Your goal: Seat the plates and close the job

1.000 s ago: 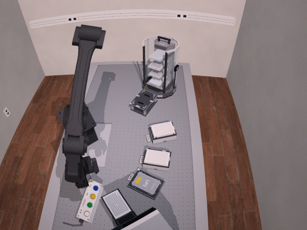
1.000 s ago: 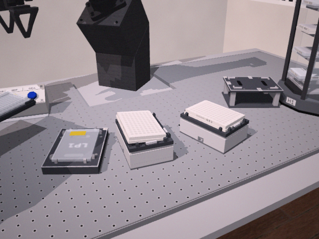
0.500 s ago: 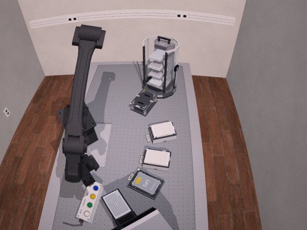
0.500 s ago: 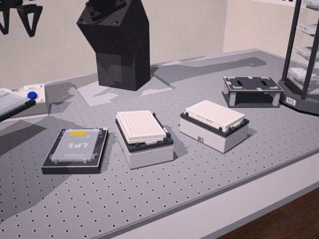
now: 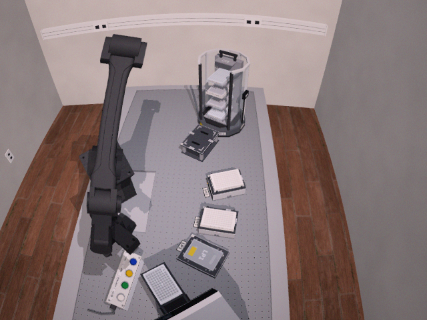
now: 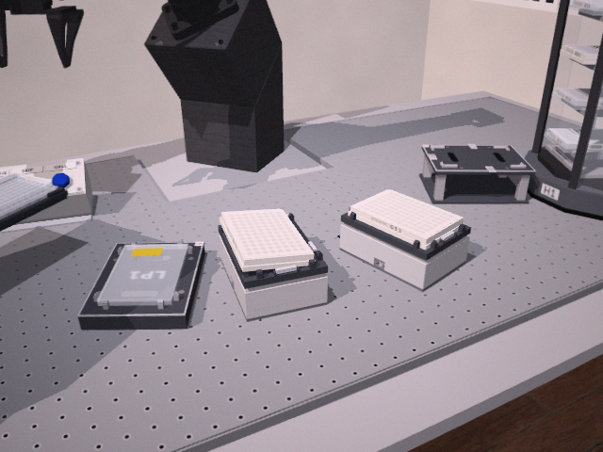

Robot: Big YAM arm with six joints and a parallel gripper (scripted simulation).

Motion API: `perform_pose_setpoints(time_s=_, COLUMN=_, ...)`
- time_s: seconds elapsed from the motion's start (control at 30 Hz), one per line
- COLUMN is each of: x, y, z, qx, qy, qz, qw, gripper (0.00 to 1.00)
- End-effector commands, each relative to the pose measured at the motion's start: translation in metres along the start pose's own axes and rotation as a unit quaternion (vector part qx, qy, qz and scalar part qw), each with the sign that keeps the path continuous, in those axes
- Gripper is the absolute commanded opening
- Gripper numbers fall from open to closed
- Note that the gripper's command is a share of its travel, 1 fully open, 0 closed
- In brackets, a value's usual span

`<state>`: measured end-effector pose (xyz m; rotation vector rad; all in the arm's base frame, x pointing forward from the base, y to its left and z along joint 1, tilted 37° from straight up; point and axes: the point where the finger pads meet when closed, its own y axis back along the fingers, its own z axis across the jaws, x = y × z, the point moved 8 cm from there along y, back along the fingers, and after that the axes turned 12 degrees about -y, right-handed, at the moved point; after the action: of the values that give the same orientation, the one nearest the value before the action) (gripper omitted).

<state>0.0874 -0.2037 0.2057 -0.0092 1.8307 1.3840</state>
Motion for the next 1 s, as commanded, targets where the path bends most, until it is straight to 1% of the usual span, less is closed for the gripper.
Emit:
perform_pose_setpoints(time_s=0.0, x=-0.010, y=0.006, z=-0.002, qx=-0.002, qy=0.065, qz=-0.005, qw=0.998, gripper=1.00)
perform_pose_setpoints(time_s=0.3, x=-0.010, y=0.006, z=-0.002, qx=-0.002, qy=0.170, qz=-0.005, qw=0.985, gripper=1.00)
perform_pose_setpoints(time_s=0.37, x=-0.010, y=0.006, z=-0.002, qx=-0.002, qy=0.170, qz=-0.005, qw=0.985, gripper=1.00)
perform_pose_setpoints(time_s=0.47, x=-0.010, y=0.006, z=-0.002, qx=-0.002, qy=0.201, qz=-0.005, qw=0.980, gripper=1.00)
perform_pose_setpoints(time_s=0.57, x=-0.010, y=0.006, z=-0.002, qx=-0.002, qy=0.201, qz=-0.004, qw=0.980, gripper=1.00)
perform_pose_setpoints(time_s=0.6, x=-0.009, y=0.006, z=-0.003, qx=0.005, qy=0.196, qz=-0.008, qw=0.981, gripper=1.00)
perform_pose_setpoints(time_s=0.93, x=-0.009, y=0.006, z=-0.003, qx=0.005, qy=0.196, qz=-0.008, qw=0.981, gripper=1.00)
perform_pose_setpoints(time_s=0.97, x=-0.001, y=-0.008, z=0.001, qx=-0.006, qy=0.201, qz=0.001, qw=0.980, gripper=0.98)
